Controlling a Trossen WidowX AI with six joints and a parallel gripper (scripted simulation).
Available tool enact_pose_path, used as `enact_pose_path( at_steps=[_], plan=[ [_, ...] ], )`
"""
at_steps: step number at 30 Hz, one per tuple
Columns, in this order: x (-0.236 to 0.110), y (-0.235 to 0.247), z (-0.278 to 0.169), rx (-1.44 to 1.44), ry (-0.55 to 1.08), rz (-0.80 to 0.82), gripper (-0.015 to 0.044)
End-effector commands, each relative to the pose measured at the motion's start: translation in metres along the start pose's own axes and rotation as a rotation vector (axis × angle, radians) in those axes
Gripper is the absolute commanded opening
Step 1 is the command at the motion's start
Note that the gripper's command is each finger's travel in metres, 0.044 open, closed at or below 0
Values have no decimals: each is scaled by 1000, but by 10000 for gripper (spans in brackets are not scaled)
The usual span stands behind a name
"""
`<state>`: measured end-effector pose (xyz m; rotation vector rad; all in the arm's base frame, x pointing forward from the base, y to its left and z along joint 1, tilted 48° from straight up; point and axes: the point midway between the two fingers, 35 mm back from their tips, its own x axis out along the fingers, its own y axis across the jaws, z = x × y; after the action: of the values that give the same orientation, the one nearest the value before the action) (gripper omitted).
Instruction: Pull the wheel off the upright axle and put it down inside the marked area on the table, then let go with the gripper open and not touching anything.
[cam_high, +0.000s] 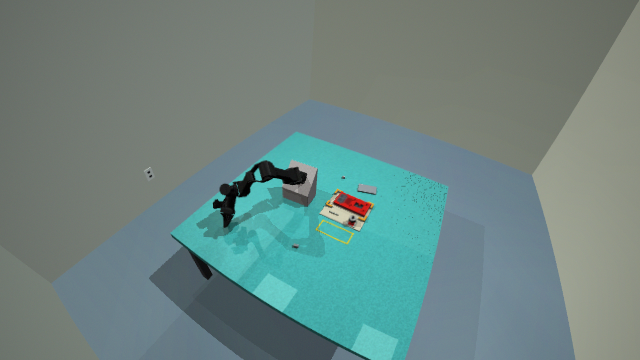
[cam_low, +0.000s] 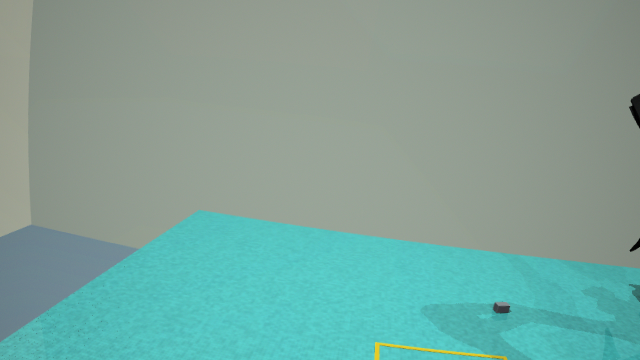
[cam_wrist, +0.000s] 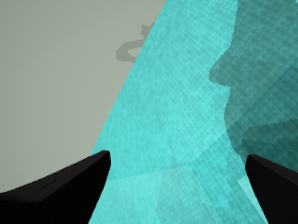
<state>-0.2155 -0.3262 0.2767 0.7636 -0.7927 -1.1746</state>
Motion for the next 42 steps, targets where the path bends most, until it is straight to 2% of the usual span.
enact_pose_path(
  at_steps=[1, 4, 16, 29, 33, 42],
  plan=[
    [1, 0, 0, -1, 1, 1, 374],
    [12, 2, -8, -10, 14, 14, 300],
    [95, 91, -83, -186, 180, 216, 300],
    [138, 192, -199, -235, 358, 410, 300],
    [145, 204, -229, -169, 408, 398, 300],
    [151, 228, -328, 36, 587, 270, 300]
  ],
)
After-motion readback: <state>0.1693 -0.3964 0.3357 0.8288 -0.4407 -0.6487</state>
